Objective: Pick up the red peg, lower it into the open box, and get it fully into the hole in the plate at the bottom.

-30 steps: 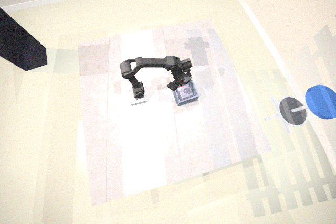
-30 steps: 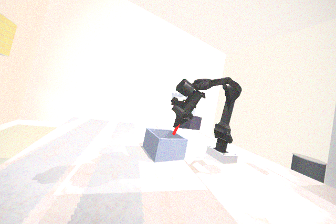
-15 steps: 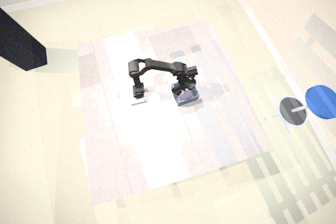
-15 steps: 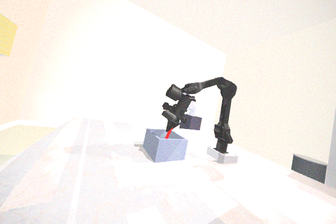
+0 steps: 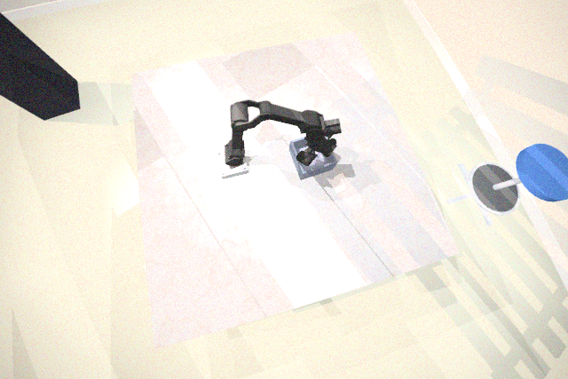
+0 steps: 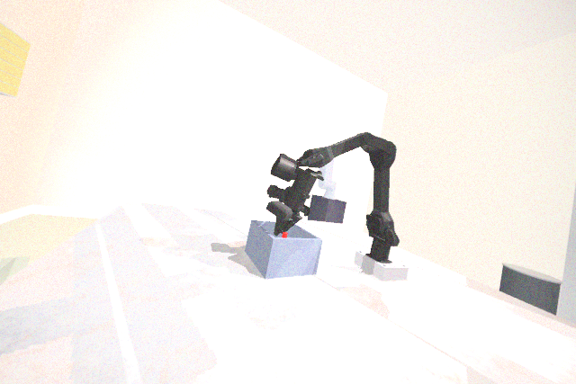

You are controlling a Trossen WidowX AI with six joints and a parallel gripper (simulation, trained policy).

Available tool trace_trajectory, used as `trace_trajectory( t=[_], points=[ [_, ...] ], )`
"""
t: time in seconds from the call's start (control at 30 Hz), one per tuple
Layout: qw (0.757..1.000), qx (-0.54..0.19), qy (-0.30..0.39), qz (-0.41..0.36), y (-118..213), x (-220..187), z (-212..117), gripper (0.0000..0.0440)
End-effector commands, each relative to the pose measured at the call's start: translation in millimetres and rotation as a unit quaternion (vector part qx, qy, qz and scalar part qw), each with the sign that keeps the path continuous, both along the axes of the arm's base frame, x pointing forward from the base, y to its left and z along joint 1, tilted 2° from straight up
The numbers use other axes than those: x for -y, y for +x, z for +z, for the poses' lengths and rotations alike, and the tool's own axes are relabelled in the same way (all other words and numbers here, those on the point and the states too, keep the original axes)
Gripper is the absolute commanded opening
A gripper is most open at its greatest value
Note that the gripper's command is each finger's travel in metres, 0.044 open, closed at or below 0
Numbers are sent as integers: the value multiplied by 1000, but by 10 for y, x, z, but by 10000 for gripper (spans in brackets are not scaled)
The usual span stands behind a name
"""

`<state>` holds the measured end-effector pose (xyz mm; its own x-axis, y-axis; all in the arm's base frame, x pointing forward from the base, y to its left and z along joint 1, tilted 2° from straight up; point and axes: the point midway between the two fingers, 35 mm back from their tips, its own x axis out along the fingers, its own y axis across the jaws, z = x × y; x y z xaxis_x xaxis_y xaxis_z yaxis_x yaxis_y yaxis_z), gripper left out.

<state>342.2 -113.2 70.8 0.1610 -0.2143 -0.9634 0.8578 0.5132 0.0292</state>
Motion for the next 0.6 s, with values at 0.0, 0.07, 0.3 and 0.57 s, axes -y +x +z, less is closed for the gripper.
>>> trace_trajectory(
  t=[0.0, 0.07, 0.3, 0.57],
  points=[
    [1000, 5, -6, 7, 99, 57, 25, 223],
    [1000, 5, -9, 10, 149, 96, 26, 270],
    [999, 20, -25, 16, 336, 243, 96, 440],
    [997, 49, -50, 13, 501, 422, 249, 440]
  ],
)
